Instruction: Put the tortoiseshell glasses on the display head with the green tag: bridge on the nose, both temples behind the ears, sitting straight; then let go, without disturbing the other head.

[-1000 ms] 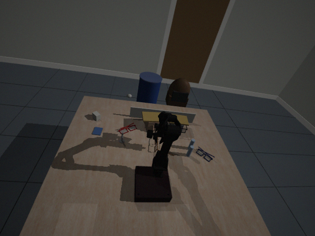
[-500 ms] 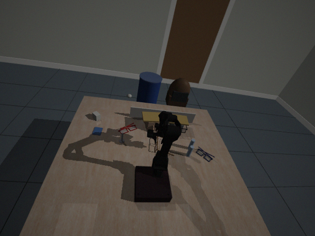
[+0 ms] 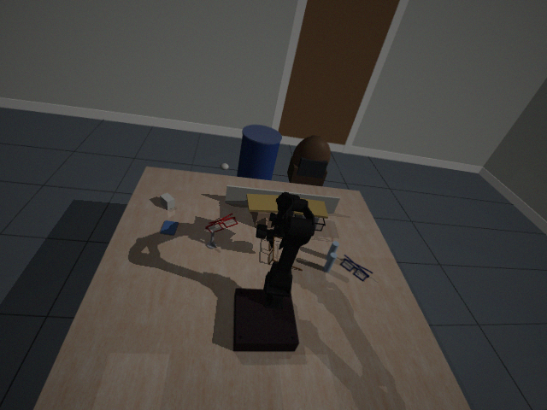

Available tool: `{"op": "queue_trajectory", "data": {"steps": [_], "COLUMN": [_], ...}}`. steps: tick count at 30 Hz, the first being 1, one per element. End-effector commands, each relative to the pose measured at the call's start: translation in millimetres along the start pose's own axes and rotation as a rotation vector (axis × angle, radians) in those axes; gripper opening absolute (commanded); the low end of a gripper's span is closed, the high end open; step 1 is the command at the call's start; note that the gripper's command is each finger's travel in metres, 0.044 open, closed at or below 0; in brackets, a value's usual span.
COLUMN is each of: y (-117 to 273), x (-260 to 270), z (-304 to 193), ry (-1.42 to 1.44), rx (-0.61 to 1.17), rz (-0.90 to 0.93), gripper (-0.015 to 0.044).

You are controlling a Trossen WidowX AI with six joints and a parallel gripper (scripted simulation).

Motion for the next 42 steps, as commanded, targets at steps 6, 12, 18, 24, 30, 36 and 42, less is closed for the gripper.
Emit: {"op": "queue_trajectory", "data": {"steps": [6, 12, 18, 24, 30, 36, 42], "y": [-15, -25, -35, -44, -54, -55, -55], "x": [1, 1, 1, 1, 0, 0, 0], "z": [0, 0, 0, 0, -1, 0, 0], "ry": [0.004, 0.004, 0.004, 0.004, 0.004, 0.001, 0.001], "rx": [0.006, 0.006, 0.006, 0.006, 0.006, 0.001, 0.001], "rz": [0.004, 0.004, 0.004, 0.004, 0.004, 0.0, 0.0], "gripper": [0.014, 0.014, 0.014, 0.014, 0.014, 0.0133, 0.0093]}}
Point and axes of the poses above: the point midway between the two fingers, 35 mm back from their tips, its own y axis back along the fingers, its own x axis across the jaws, z = x × y, the point moved 4 cm from there along y, back along the fingers, and after that the axes turned 14 degrees about -y, right-handed, at the moved point
